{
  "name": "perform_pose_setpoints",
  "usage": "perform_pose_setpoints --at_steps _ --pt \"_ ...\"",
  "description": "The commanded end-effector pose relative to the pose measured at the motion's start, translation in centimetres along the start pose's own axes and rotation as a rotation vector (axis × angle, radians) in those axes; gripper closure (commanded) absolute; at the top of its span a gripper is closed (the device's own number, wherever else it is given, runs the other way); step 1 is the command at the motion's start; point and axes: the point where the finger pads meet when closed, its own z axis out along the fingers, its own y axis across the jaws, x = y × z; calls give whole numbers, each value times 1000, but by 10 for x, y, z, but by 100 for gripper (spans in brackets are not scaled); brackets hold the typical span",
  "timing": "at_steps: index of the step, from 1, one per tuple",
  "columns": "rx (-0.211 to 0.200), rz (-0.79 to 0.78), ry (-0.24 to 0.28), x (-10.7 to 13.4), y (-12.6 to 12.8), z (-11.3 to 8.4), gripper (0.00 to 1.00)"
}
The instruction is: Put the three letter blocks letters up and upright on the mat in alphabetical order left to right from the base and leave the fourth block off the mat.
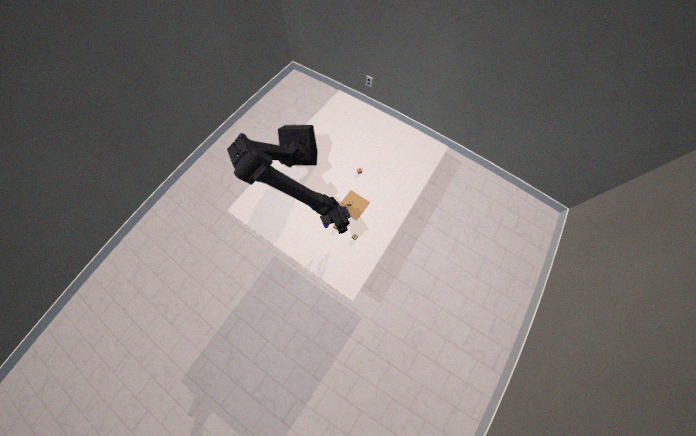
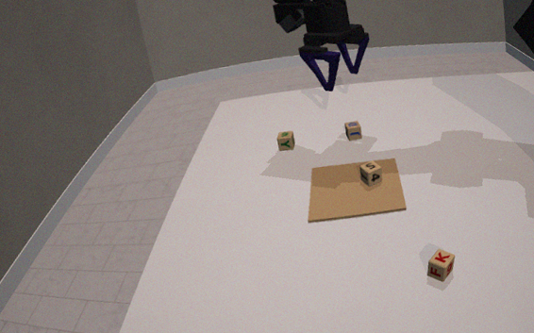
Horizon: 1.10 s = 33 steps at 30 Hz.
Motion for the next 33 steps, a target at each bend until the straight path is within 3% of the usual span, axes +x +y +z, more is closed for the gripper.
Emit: perform_pose_setpoints --at_steps 1,11,12,14,15,33 --pt "11 281 -3 -7 -4 13 0" --pt "18 752 11 0 1 22 0" --pt "20 797 13 0 1 22 41" --pt "20 797 13 0 1 22 41" --pt "26 876 18 0 1 22 41" --pt "24 877 16 1 1 22 41"
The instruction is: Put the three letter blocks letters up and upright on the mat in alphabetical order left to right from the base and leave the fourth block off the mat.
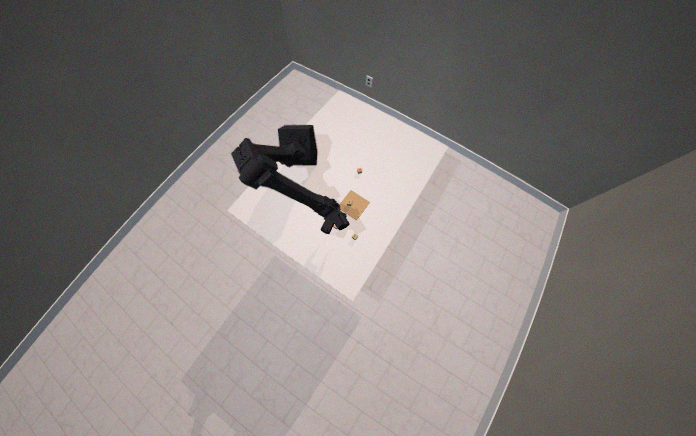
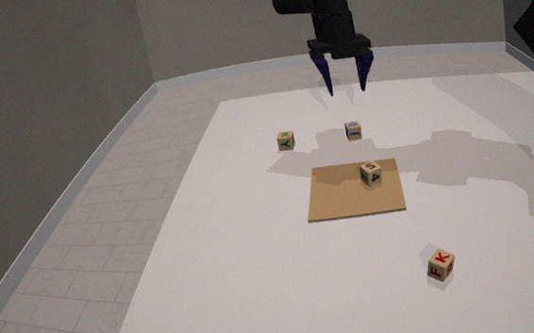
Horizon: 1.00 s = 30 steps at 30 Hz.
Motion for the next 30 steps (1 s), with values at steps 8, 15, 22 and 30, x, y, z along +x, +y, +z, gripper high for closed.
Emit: perform_pose_setpoints --at_steps 8,15,22,30 --pt "0 16 -4 -2 6 2 41" --pt "0 15 -4 -2 6 2 41" --pt "-6 22 -13 -6 7 4 41" --pt "-6 12 -14 -9 7 10 41"
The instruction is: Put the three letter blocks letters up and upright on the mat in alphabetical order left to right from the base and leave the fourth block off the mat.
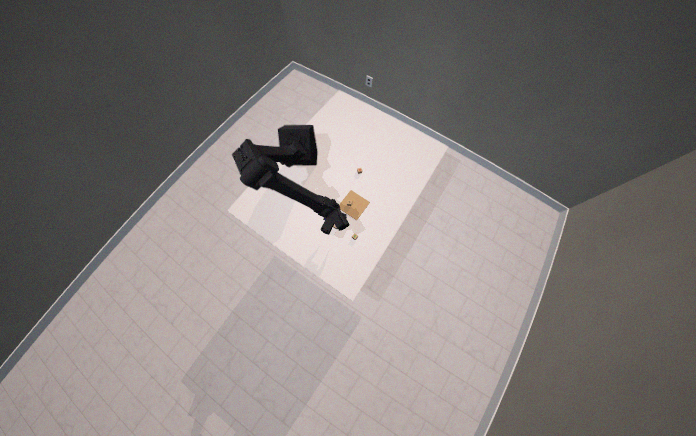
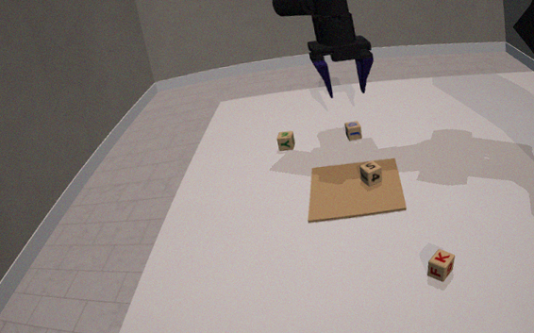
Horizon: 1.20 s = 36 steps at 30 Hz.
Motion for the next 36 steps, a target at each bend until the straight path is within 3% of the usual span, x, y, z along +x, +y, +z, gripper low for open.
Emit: perform_pose_setpoints --at_steps 1,36 --pt "-4 1 -10 -8 6 6 41" --pt "0 -2 -9 -5 3 48 41"
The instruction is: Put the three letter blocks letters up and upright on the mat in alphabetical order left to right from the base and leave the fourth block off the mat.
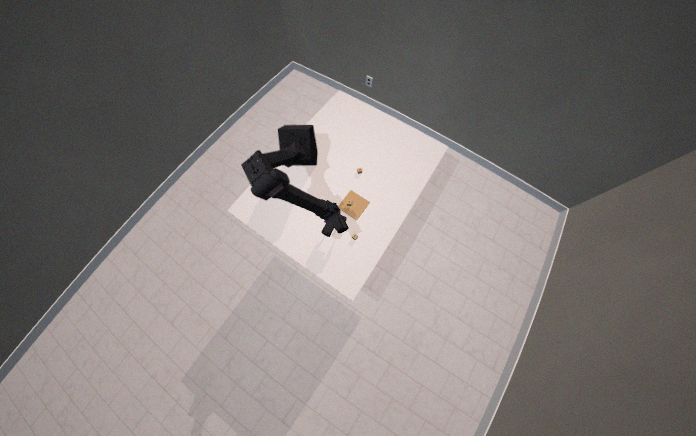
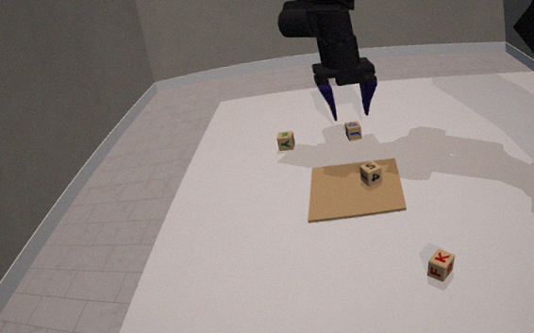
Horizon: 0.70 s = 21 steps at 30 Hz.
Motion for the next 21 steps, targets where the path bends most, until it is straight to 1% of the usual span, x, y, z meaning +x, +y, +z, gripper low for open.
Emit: perform_pose_setpoints --at_steps 1,4,21 --pt "-3 -14 -1 -1 4 4 41" --pt "-1 -5 -8 -5 3 7 41" --pt "1 -10 -3 -3 2 9 41"
